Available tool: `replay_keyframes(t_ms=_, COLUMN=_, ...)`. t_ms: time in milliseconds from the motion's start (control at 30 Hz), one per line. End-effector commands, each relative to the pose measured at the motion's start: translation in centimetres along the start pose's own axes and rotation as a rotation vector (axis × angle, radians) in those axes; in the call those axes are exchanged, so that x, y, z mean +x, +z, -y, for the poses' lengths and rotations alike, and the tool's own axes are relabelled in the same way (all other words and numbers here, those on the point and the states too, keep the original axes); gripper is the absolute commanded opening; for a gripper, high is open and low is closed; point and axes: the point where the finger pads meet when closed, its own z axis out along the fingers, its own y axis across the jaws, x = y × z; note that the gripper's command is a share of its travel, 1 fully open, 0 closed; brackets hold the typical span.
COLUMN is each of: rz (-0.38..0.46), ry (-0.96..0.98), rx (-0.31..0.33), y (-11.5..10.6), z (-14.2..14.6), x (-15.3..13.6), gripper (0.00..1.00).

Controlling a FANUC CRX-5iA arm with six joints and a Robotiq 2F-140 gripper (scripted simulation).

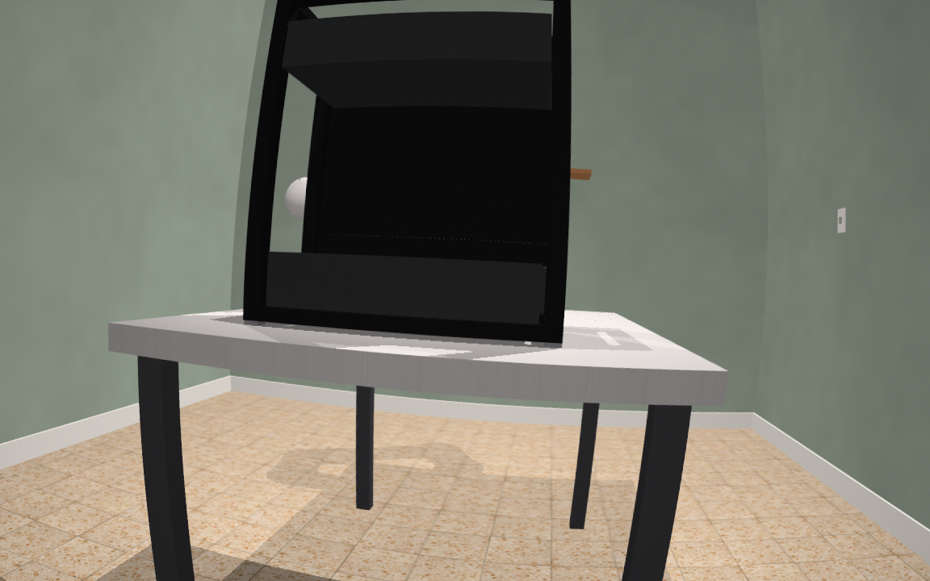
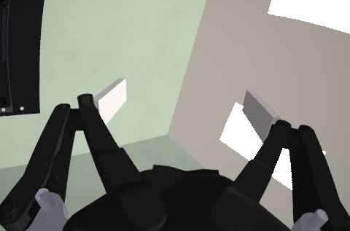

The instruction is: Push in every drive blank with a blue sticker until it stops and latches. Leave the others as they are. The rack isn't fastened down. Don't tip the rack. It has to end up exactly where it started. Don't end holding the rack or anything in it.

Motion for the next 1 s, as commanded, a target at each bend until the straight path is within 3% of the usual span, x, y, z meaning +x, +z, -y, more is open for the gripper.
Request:
replay_keyframes(t_ms=0, rz=0.015, ry=0.042, rx=0.117, y=-0.1, z=4.2, x=-0.9, gripper=1.00)
replay_keyframes(t_ms=167, rz=0.022, ry=0.081, rx=0.234, y=-1.2, z=8.2, x=-1.4, gripper=1.00)
replay_keyframes(t_ms=233, rz=0.022, ry=0.081, rx=0.234, y=-1.2, z=8.2, x=-1.4, gripper=1.00)
replay_keyframes(t_ms=667, rz=0.012, ry=0.149, rx=0.487, y=-5.3, z=16.3, x=-1.5, gripper=1.00)
replay_keyframes(t_ms=967, rz=-0.001, ry=0.170, rx=0.588, y=-7.5, z=19.2, x=-1.2, gripper=1.00)
